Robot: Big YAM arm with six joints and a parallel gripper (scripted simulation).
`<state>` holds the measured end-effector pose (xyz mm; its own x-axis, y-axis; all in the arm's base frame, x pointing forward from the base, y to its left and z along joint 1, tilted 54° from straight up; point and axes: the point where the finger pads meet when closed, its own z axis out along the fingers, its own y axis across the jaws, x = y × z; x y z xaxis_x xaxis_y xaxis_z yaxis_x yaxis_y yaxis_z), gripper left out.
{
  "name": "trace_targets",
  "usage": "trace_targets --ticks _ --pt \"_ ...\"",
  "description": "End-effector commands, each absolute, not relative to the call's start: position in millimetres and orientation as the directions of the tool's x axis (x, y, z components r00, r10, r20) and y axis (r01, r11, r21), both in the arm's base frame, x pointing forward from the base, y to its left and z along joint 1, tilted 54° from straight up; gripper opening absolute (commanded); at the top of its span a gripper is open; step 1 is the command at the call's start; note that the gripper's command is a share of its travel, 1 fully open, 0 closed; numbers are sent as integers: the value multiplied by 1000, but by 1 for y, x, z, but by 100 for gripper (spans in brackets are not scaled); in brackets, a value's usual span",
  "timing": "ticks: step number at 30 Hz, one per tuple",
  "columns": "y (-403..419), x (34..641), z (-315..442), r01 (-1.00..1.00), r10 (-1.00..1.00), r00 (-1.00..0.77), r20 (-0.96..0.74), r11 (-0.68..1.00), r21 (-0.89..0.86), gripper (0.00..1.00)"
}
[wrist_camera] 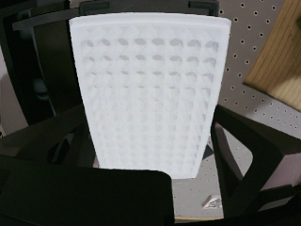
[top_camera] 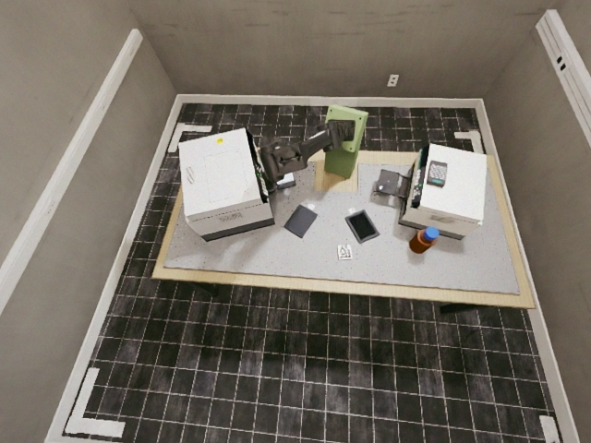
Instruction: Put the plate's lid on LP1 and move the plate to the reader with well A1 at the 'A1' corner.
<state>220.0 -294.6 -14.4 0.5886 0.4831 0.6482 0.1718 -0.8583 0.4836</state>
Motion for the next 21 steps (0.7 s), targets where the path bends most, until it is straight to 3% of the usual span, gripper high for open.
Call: trace_targets --ticks 1,21 --pt "-289 223 -20 176 477 590 652 -863 473 86" --pt "-291 231 -20 183 493 579 649 -855 486 86"
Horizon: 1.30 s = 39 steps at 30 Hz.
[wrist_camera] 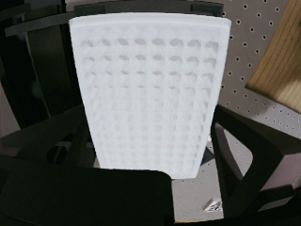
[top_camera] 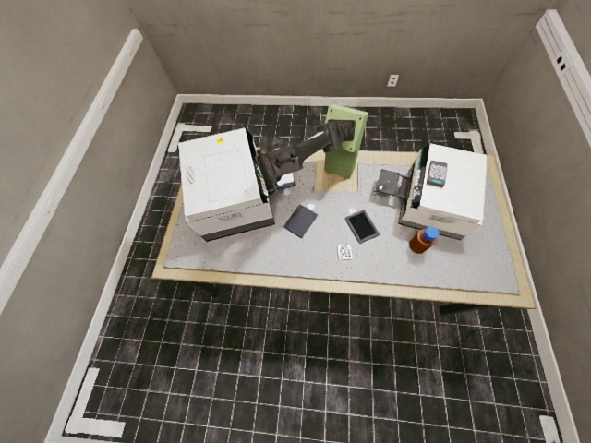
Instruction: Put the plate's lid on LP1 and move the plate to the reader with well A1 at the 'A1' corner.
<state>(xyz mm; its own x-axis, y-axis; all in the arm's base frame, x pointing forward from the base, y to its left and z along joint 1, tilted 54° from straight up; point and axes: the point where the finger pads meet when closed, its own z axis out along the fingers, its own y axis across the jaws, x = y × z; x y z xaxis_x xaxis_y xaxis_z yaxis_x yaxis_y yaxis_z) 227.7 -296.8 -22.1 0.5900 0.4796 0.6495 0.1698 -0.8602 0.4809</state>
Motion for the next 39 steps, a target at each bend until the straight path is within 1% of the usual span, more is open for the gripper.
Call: trace_targets --ticks 1,12,22,39 --pt "-290 232 -20 187 497 578 648 -853 488 86" --pt "-287 233 -21 187 491 584 646 -856 482 86" --pt "-295 221 -29 155 463 605 648 -867 474 86" --pt "-303 241 -15 172 500 580 643 -847 503 86"
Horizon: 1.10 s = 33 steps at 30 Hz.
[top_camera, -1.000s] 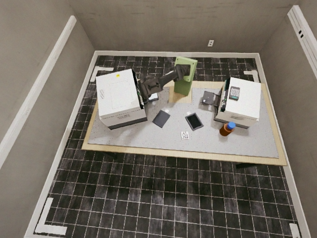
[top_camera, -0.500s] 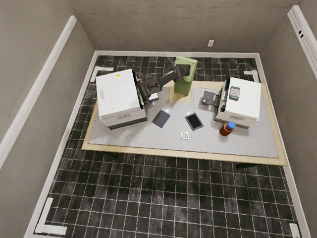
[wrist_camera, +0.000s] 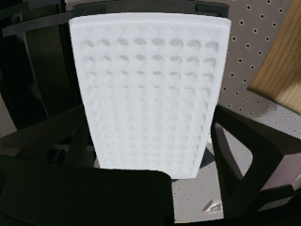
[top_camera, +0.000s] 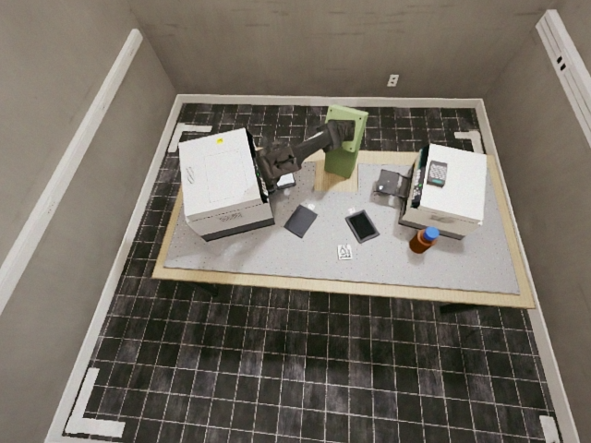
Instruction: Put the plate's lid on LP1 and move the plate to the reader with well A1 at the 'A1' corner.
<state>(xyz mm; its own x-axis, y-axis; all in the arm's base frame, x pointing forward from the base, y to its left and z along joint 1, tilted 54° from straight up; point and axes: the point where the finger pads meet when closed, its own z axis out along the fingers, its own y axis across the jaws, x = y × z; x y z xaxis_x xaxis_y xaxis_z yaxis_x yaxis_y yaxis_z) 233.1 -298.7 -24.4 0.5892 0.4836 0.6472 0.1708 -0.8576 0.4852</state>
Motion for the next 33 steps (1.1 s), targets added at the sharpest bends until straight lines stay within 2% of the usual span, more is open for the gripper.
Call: trace_targets --ticks 1,33 --pt "-301 241 -18 173 497 581 645 -849 499 86" --pt "-287 238 -35 176 472 590 655 -867 466 86"
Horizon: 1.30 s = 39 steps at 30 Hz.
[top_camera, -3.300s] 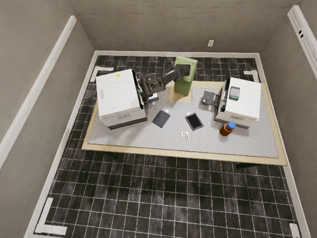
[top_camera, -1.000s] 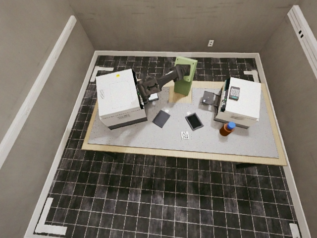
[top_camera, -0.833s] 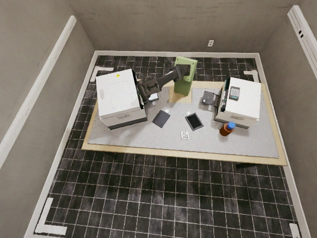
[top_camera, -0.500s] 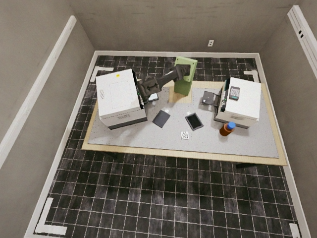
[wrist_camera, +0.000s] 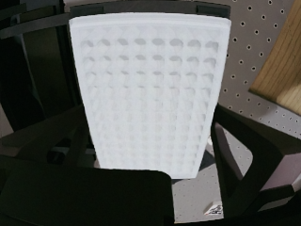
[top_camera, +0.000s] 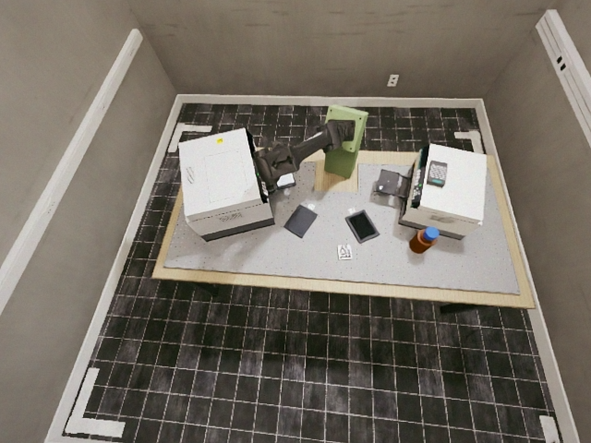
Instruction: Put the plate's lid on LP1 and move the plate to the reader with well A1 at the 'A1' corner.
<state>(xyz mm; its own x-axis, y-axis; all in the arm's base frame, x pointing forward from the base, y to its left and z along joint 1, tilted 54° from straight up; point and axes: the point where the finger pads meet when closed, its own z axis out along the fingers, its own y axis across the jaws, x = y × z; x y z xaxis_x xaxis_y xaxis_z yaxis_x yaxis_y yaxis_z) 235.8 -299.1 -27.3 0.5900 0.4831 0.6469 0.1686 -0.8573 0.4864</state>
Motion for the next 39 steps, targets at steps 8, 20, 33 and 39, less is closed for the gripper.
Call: trace_targets --ticks 8,20,33,39 --pt "-299 245 -28 178 497 581 644 -850 495 86" --pt "-310 232 -21 146 475 601 643 -856 496 86" --pt "-298 228 -33 147 455 606 653 -871 469 86" --pt "-295 228 -36 149 452 606 654 -873 465 86"
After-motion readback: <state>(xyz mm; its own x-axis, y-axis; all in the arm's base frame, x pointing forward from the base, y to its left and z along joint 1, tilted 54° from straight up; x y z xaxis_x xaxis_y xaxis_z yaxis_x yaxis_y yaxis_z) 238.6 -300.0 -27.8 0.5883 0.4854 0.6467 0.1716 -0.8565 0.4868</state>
